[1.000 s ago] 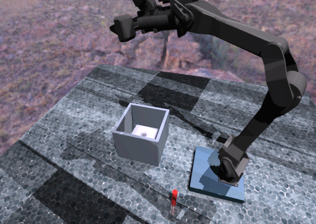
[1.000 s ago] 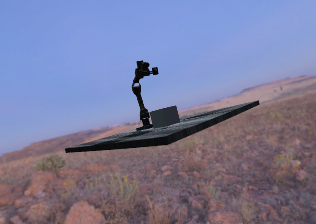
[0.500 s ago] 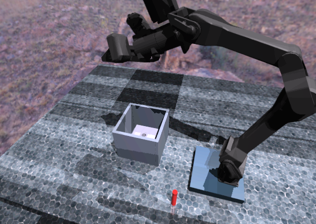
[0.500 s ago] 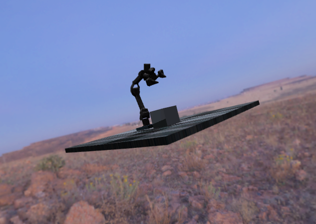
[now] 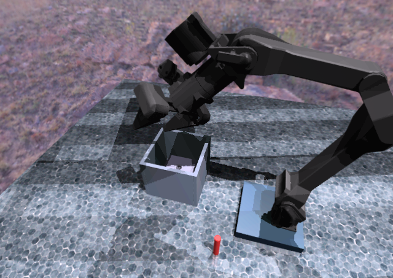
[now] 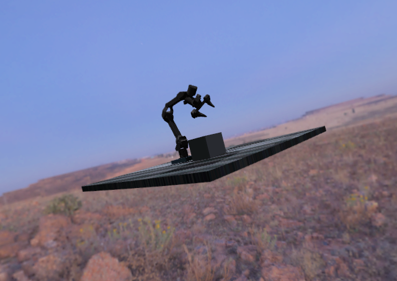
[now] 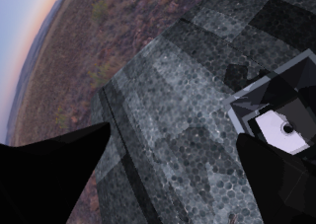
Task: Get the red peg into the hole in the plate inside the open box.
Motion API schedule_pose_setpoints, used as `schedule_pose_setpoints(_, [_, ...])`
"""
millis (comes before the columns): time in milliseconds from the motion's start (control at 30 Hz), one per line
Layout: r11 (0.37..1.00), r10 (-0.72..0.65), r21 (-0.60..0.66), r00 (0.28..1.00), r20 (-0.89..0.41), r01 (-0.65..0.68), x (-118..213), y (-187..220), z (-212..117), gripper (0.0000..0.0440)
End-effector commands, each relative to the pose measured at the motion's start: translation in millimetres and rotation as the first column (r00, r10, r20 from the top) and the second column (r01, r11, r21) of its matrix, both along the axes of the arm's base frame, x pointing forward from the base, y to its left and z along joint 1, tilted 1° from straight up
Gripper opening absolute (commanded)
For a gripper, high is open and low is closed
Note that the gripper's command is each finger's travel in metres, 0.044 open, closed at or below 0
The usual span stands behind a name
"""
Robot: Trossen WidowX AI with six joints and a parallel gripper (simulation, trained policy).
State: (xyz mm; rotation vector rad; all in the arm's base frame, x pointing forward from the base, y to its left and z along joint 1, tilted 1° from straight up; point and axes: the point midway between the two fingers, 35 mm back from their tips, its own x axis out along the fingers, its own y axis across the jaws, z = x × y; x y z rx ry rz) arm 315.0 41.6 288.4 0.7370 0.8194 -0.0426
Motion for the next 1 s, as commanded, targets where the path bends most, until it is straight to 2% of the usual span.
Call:
schedule_pose_setpoints(0, [0.999, 0.008, 0.054, 0.996, -0.084, -0.004, -15.2, 14.8, -14.1, 0.0435])
schedule_pose_setpoints(233, [0.991, 0.017, 0.134, 0.961, -0.277, 0.021, -48.1, 41.5, -43.4, 0.0433])
schedule_pose_setpoints(467, [0.982, 0.002, 0.167, 0.886, -0.463, 0.085, -81.6, 60.1, -69.6, 0.0434])
schedule_pose_setpoints(733, [0.973, -0.056, 0.137, 0.764, -0.643, 0.186, -116.3, 73.0, -95.7, 0.0437])
schedule_pose_setpoints(967, [0.96, -0.136, 0.063, 0.651, -0.747, 0.273, -139.0, 79.3, -115.1, 0.044])
